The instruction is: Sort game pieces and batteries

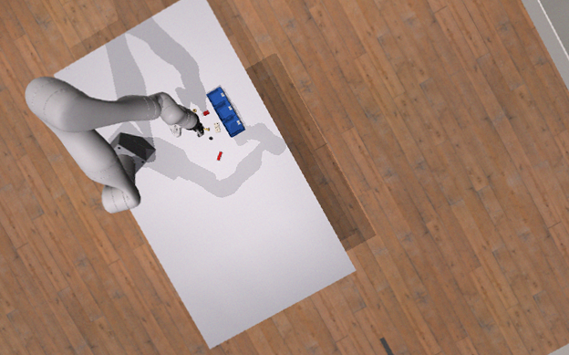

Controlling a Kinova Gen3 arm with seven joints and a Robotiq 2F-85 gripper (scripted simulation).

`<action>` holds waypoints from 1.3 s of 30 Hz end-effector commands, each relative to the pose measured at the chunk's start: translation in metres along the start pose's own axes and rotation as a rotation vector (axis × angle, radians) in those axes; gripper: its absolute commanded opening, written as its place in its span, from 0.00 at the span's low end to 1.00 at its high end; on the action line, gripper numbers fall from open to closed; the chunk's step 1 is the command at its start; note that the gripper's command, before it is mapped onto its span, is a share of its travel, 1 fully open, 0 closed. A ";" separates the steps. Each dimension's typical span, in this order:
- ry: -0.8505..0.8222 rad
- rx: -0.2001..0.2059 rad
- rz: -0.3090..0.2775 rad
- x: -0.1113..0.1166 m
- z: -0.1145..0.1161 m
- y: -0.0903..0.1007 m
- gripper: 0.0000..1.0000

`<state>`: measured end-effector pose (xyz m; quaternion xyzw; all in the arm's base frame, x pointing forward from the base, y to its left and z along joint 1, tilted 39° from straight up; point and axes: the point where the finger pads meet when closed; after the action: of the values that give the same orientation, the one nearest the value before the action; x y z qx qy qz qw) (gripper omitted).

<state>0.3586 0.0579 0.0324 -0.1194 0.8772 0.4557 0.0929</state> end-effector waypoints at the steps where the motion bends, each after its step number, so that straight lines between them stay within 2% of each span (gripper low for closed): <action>1: -0.004 -0.014 -0.014 0.001 0.005 0.006 0.09; 10: 0.006 -0.010 -0.009 0.001 0.004 0.005 0.09; 15: -0.256 -0.015 -0.013 -0.026 0.001 -0.028 0.09; 17: -0.256 -0.015 -0.013 -0.026 0.001 -0.028 0.09; 31: -0.911 -0.017 -0.003 -0.094 -0.017 -0.119 0.09; 34: -0.957 -0.018 -0.003 -0.094 -0.017 -0.119 0.09; 35: -1.060 -0.012 0.000 -0.094 -0.017 -0.119 0.09; 39: -1.249 -0.017 -0.001 -0.095 -0.015 -0.118 0.09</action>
<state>0.4822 -0.0064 -0.0223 0.1433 0.6796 0.4616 0.5519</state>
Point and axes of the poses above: the point where the finger pads meet when closed, its own y axis back along the fingers, its own z axis across the jaws, x = y × z, and after that the axes turned 8 degrees about -y, right-handed
